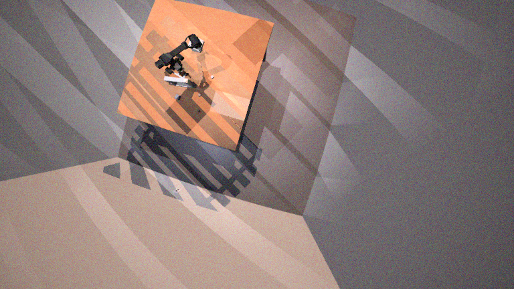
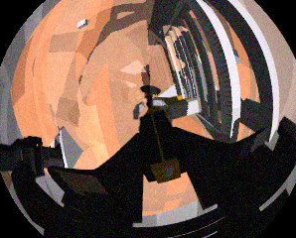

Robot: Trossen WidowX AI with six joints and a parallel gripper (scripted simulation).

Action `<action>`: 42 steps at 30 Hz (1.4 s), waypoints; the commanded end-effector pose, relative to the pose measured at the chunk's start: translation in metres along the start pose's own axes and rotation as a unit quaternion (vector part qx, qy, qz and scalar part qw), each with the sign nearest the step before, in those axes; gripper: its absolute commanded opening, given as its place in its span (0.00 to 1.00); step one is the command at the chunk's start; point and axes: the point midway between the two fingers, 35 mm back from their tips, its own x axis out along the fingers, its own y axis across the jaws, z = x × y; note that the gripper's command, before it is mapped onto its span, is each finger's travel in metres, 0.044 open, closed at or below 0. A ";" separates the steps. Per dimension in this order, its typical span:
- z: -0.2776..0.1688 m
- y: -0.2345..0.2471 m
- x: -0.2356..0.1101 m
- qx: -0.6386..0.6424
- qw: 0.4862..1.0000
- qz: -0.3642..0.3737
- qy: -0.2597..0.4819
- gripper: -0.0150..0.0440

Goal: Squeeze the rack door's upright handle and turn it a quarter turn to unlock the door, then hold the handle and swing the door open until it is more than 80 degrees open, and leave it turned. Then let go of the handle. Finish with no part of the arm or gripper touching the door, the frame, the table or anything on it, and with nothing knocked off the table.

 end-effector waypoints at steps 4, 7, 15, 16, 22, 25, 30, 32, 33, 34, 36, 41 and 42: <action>0.005 0.016 0.001 0.071 0.997 -0.002 -0.002 0.30; 0.008 0.023 0.001 0.099 0.995 -0.002 -0.003 0.30; 0.018 0.042 0.001 0.173 0.985 -0.001 -0.003 0.30; 0.019 0.044 0.001 0.182 0.983 -0.001 -0.003 0.30; 0.028 0.057 0.001 0.235 0.972 -0.001 -0.003 0.30; 0.034 0.062 0.001 0.261 0.965 0.000 -0.003 0.30; 0.042 0.071 0.001 0.301 0.954 0.000 -0.004 0.30; 0.045 0.074 0.001 0.316 0.949 0.000 -0.004 0.30; 0.047 0.075 0.001 0.323 0.946 0.001 -0.004 0.30; 0.049 0.077 0.001 0.331 0.944 0.001 -0.004 0.30; 0.052 0.079 0.001 0.346 0.938 0.001 -0.004 0.30; 0.061 0.086 0.001 0.381 0.925 0.001 -0.004 0.30; 0.063 0.087 0.001 0.387 0.922 0.001 -0.004 0.30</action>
